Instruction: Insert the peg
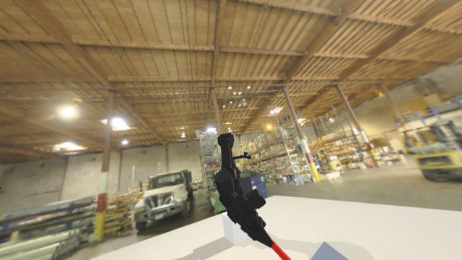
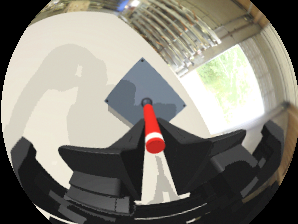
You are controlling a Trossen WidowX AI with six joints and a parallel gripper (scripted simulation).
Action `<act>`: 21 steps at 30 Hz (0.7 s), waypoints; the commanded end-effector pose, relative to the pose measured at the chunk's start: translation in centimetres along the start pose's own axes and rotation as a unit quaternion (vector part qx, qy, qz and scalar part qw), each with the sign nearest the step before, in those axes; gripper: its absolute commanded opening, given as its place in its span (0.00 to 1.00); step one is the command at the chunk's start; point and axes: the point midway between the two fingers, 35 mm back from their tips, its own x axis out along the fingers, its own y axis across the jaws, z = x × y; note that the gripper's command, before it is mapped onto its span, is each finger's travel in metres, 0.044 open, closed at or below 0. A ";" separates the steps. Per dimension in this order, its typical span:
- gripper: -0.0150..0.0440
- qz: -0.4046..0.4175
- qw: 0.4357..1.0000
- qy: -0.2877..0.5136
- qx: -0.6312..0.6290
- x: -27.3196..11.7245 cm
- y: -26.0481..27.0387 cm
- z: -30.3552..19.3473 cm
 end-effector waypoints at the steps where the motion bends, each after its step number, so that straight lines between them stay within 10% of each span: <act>1: 0.25 -0.003 1.000 0.000 0.001 0.3 0.1 -0.1; 21: 0.25 -0.005 1.000 -0.001 0.000 2.6 0.2 -0.1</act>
